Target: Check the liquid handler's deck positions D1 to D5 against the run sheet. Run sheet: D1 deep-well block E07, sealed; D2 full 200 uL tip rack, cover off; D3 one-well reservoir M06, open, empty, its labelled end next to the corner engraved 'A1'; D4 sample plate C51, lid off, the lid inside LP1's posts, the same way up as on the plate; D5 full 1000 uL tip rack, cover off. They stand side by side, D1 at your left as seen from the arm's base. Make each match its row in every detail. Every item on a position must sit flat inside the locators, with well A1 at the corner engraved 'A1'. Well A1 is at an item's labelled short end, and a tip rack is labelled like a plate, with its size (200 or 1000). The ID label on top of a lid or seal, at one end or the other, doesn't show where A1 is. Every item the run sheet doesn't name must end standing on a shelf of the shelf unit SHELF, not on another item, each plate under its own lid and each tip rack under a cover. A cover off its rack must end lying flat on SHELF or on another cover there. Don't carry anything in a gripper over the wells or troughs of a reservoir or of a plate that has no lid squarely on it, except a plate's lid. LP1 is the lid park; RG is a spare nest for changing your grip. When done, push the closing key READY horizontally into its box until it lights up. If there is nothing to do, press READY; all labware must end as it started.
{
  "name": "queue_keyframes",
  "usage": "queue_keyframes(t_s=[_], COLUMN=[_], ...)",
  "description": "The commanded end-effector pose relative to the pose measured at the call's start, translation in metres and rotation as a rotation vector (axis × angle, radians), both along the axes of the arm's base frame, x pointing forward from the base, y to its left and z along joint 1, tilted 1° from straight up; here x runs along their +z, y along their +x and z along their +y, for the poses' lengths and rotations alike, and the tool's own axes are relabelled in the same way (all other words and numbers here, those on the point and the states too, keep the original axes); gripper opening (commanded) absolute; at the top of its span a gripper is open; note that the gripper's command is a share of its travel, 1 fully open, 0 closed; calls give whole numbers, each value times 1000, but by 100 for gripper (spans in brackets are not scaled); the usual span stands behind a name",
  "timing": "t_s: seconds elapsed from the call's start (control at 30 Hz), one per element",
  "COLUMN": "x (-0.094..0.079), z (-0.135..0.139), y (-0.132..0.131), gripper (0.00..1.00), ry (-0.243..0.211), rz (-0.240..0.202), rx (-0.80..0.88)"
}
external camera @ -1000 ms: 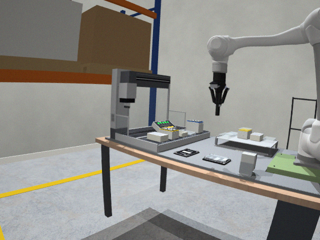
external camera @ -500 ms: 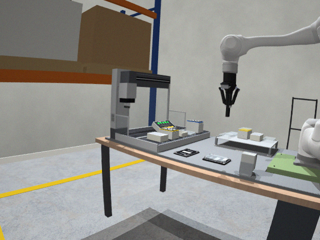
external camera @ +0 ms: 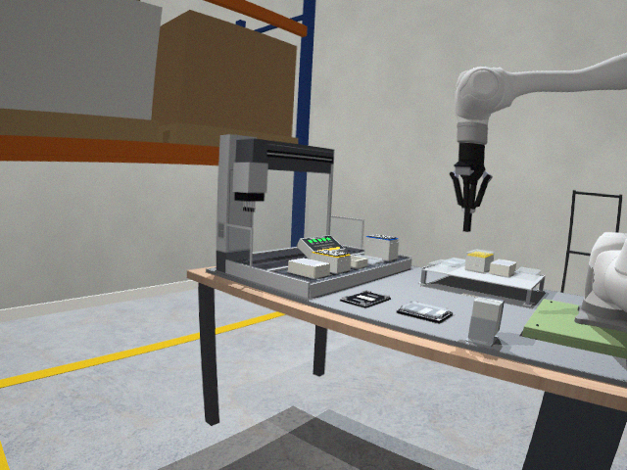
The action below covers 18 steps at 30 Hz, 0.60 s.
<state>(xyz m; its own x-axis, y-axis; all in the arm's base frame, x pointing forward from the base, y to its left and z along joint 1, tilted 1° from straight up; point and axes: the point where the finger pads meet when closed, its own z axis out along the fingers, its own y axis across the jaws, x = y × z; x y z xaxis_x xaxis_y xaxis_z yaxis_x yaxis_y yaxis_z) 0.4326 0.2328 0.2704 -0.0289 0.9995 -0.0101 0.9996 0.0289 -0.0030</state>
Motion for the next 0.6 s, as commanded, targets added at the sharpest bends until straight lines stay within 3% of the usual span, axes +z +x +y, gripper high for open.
queue_keyframes(t_s=[0.0,0.57], x=[1,1], z=[0,0], y=[-14,-89], gripper=[10,10], ry=[1,1], rz=[-1,-1], rx=[0,0])
